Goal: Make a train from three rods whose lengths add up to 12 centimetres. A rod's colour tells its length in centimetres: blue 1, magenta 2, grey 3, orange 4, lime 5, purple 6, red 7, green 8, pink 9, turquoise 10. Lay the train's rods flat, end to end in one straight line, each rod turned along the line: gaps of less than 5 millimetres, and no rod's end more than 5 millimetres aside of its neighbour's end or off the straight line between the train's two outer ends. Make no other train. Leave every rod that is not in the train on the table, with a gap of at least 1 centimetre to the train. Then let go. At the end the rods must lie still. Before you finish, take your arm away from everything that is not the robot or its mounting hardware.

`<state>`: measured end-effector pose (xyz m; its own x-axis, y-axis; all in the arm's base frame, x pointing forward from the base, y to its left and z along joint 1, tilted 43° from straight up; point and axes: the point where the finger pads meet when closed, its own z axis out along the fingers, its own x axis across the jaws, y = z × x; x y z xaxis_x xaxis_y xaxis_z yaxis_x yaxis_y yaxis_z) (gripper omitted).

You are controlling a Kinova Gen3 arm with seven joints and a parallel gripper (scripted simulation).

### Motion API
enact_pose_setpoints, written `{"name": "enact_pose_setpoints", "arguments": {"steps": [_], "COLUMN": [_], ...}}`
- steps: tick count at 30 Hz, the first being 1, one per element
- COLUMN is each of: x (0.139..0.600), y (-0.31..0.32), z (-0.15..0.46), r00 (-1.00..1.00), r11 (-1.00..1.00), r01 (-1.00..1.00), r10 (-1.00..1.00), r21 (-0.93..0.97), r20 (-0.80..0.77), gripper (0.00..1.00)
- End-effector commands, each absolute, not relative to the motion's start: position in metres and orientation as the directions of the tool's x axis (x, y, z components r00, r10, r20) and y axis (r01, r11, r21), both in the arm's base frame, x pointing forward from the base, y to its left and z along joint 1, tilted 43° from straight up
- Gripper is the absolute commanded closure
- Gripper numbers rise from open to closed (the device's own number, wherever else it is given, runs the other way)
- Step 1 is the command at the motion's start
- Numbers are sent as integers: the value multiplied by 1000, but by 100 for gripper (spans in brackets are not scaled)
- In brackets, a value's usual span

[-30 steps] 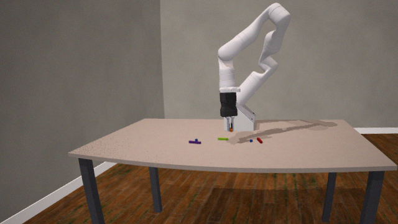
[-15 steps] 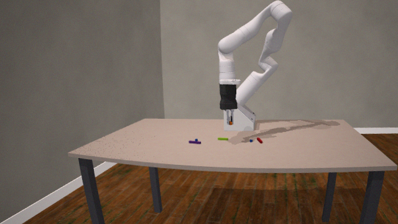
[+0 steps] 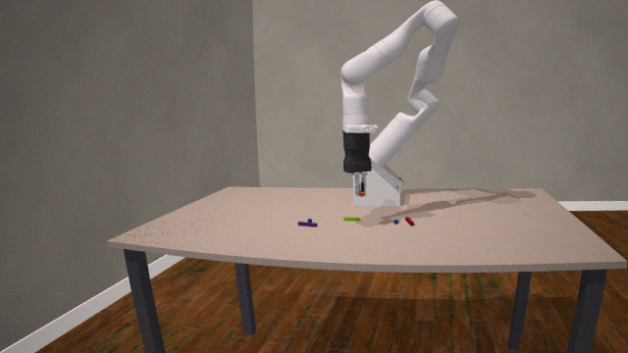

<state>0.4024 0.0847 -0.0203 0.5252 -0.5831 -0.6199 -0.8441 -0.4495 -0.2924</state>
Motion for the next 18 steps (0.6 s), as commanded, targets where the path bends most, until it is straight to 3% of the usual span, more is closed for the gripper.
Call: {"name": "enact_pose_setpoints", "arguments": {"steps": [1, 8, 18], "x": [402, 398, 385], "y": [76, 60, 20], "z": [-27, -40, -74], "r00": [550, 656, 872], "r11": [-465, -540, -679], "r01": [-828, -747, -478], "r10": [-570, -502, -286], "r21": [-313, -389, -557], "r20": [-610, -564, -398], "gripper": [76, 76, 76]}}
